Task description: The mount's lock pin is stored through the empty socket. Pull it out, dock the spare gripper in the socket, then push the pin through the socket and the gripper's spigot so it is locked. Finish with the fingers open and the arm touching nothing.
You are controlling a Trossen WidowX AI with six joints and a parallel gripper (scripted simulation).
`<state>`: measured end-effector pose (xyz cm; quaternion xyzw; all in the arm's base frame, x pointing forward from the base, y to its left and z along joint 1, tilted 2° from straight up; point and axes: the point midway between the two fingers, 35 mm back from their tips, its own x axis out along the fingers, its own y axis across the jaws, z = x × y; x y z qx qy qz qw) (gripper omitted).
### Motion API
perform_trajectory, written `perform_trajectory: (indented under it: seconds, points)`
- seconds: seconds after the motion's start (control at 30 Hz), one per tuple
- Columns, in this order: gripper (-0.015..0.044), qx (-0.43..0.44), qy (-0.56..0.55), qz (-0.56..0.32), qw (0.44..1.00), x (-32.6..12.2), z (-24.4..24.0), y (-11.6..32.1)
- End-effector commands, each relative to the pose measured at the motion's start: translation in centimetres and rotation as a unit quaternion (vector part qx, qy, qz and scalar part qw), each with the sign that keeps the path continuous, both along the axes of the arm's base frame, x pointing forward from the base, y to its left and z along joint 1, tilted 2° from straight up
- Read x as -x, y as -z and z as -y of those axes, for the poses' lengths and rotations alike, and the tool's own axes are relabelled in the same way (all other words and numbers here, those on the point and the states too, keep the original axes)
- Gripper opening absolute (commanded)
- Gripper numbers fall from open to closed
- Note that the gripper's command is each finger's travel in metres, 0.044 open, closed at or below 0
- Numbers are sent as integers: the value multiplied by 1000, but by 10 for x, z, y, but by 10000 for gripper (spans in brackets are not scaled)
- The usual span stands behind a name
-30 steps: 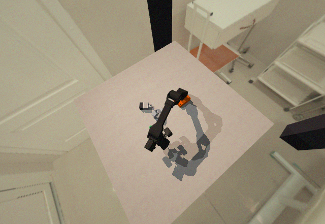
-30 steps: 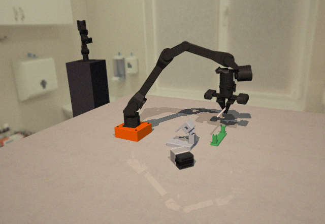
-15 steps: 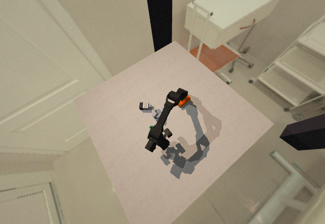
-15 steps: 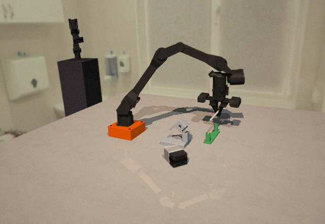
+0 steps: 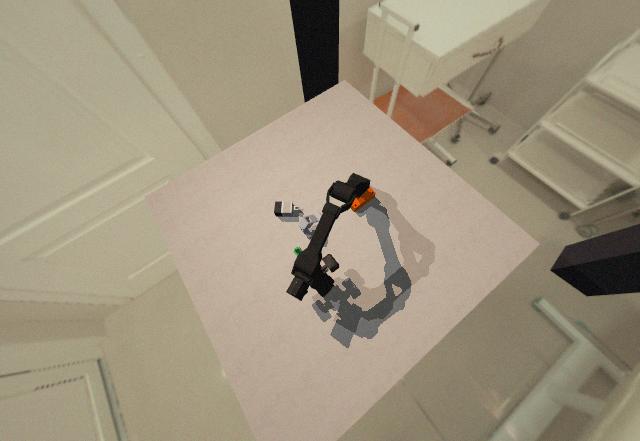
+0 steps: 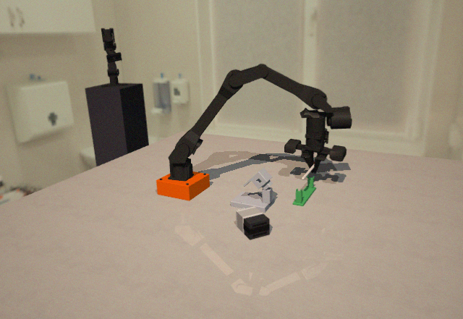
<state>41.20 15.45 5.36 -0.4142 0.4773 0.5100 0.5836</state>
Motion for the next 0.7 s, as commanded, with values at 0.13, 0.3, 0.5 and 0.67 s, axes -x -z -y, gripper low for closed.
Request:
perform_trajectory:
  seconds: [0.13,0.3,0.5,0.67]
  points:
    - [0,0,-1,0,1000,-1,-1,11]
    - [0,0,-1,-1,1000,-1,-1,19]
    - [0,0,-1,-1,1000,-1,-1,20]
    - [0,0,-1,-1,1000,-1,-1,21]
